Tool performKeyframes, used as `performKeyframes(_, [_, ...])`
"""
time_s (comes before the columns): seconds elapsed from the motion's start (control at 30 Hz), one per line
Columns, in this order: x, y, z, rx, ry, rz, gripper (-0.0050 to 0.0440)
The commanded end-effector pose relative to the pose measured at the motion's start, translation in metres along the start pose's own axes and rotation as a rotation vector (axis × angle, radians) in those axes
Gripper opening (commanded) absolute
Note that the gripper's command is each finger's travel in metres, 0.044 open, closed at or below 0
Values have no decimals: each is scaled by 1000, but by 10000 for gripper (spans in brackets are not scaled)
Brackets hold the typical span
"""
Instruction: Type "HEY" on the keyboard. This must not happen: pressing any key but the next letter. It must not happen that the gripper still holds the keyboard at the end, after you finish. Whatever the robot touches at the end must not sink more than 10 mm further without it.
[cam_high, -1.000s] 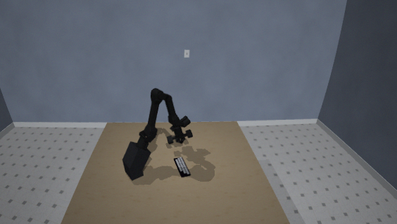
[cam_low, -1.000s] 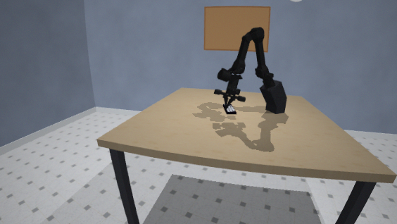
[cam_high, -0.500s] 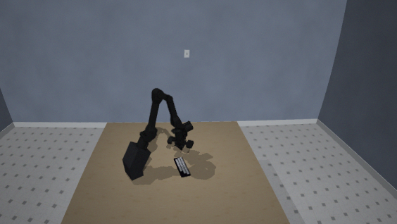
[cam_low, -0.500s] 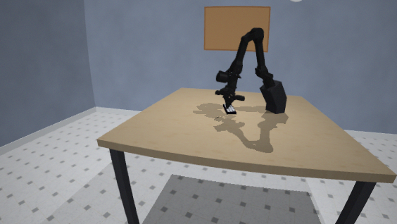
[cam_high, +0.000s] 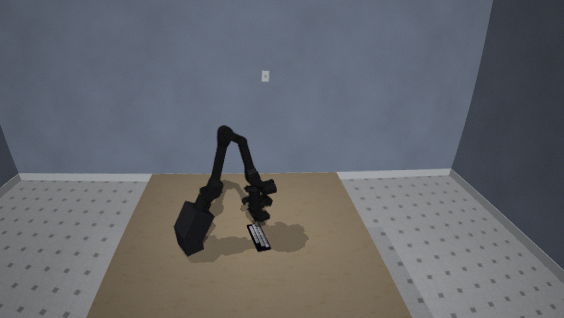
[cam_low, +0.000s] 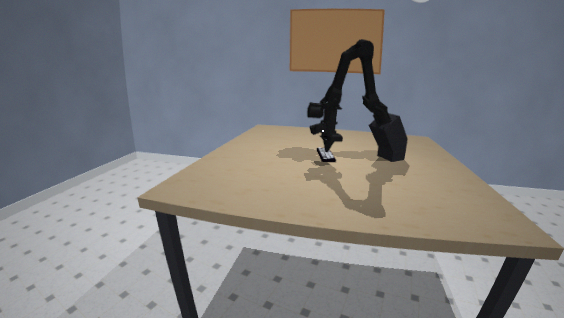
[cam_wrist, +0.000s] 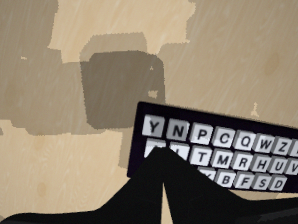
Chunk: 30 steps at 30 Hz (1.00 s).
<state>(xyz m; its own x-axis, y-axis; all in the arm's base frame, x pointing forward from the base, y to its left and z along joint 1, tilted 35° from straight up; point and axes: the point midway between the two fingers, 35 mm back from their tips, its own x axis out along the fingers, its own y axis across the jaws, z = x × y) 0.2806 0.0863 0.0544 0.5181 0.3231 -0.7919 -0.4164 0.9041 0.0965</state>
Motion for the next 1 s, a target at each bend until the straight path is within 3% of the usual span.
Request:
performKeyframes(0.0, [1,-4,-6,81,23,-3,0])
performKeyframes(0.1, [0,-12,-13,214,48,-14,0])
performKeyframes(0.57, [1,-19,-14,215,50,-16,0])
performKeyframes(0.77, [-1,-72,-26,214,49,-15,0])
performKeyframes(0.97, [-1,-73,-27,214,48,-15,0])
